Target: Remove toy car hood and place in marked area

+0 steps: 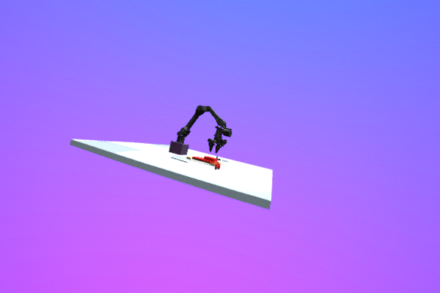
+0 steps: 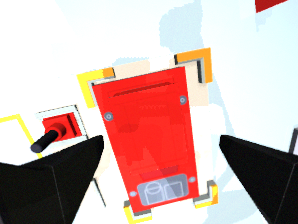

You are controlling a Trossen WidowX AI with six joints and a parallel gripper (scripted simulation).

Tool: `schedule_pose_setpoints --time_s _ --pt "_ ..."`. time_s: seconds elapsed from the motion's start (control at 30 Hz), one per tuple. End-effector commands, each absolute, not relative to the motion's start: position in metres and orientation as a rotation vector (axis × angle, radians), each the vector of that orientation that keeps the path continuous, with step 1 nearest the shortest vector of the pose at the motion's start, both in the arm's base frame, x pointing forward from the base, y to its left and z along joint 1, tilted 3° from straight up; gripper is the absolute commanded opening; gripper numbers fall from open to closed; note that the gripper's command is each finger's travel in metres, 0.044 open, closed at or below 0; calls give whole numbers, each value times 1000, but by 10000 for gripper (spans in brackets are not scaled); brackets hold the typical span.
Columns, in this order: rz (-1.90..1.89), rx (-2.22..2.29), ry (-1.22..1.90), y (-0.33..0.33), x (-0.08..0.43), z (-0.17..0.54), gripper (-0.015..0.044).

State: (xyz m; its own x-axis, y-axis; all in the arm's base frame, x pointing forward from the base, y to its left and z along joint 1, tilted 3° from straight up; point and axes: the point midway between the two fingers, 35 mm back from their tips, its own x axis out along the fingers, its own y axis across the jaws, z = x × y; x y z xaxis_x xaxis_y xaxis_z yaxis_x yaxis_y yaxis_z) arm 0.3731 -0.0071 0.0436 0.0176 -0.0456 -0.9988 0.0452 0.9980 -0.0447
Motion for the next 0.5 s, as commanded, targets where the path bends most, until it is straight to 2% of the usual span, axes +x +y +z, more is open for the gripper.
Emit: schedule_pose_setpoints --time_s 0.0,0.47 --pt "151 -97 1512 -8 356 54 440" --pt "151 -97 1512 -8 356 51 440"
